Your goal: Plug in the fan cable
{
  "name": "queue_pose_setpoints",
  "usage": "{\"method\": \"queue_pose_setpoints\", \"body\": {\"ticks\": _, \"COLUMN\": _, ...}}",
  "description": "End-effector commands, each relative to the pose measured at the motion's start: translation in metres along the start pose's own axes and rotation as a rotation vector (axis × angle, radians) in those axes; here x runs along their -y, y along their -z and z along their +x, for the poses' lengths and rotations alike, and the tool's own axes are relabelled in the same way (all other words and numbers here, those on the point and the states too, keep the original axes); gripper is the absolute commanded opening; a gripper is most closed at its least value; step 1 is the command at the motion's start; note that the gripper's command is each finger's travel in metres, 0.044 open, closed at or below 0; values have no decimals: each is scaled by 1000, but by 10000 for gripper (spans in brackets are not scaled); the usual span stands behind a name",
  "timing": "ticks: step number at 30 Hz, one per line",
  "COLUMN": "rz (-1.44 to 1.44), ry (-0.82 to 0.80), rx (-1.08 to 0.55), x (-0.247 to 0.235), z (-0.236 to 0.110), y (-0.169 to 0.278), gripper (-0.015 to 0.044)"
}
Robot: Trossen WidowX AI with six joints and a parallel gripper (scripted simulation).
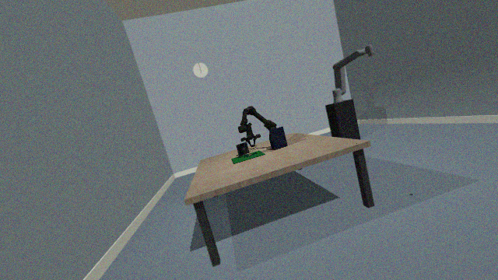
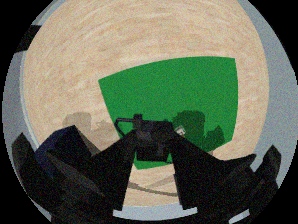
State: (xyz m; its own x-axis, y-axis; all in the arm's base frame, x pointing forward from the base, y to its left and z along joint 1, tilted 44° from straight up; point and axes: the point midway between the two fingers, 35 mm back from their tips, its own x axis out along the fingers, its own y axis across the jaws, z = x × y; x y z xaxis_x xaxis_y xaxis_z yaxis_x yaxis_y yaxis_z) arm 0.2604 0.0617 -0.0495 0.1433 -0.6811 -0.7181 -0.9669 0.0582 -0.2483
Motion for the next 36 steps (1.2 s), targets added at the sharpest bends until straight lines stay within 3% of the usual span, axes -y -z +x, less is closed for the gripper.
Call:
{"method": "queue_pose_setpoints", "body": {"ticks": 1, "rz": 125, "ry": -5, "rx": 6, "x": 3, "z": -2, "y": -2, "gripper": 0}}
{"method": "queue_pose_setpoints", "body": {"ticks": 8, "rz": 344, "ry": -14, "rx": 0, "x": 4, "z": -2, "y": -2, "gripper": 0}}
{"method": "queue_pose_setpoints", "body": {"ticks": 36, "rz": 349, "ry": -205, "rx": 164, "x": -12, "z": 28, "y": -6, "gripper": 0}}
